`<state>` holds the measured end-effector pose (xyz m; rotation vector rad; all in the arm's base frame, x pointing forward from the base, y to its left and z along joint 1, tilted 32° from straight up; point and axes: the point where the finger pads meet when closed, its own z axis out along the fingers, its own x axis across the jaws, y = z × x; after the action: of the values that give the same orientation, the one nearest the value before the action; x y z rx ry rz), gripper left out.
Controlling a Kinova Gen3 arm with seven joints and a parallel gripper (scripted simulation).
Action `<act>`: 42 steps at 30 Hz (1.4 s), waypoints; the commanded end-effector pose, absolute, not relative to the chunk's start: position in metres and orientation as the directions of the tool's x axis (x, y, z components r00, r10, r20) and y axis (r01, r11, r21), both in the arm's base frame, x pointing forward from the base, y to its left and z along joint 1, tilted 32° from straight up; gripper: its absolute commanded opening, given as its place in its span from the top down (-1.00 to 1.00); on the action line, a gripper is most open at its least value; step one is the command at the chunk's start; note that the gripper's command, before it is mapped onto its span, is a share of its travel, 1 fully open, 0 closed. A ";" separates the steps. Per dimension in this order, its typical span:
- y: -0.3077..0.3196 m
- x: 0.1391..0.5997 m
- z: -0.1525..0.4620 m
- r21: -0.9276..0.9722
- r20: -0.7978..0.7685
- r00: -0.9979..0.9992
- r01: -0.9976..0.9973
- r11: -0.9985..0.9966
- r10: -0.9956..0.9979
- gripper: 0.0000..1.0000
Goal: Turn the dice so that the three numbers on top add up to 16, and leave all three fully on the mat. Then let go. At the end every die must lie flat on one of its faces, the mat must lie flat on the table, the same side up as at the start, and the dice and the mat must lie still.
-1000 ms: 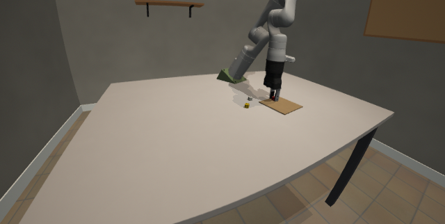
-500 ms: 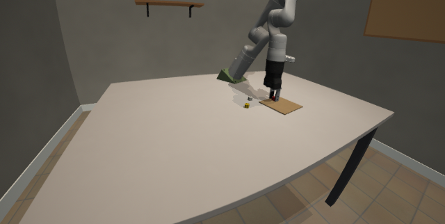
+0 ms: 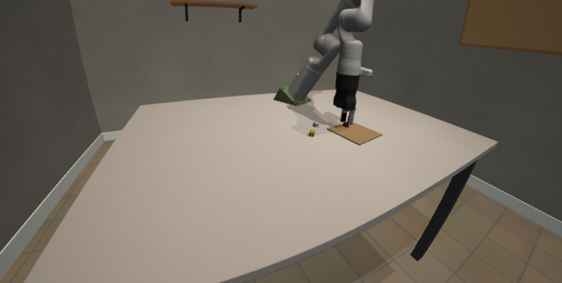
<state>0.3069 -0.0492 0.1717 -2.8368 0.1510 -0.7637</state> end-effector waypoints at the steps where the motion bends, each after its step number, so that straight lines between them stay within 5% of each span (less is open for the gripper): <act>1: -0.054 0.305 0.178 -0.206 0.492 0.858 -0.052 -0.977 -0.150 -0.27; 38: -0.065 0.267 0.241 -0.206 0.492 0.858 -0.052 -0.977 -0.150 -0.27; 39: -0.065 0.267 0.241 -0.206 0.492 0.858 -0.052 -0.977 -0.150 -1.00; 42: -0.065 0.267 0.241 -0.206 0.492 0.858 -0.052 -0.977 -0.150 -1.00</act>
<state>0.2671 -0.0649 0.2410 -2.8462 0.1562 -0.7747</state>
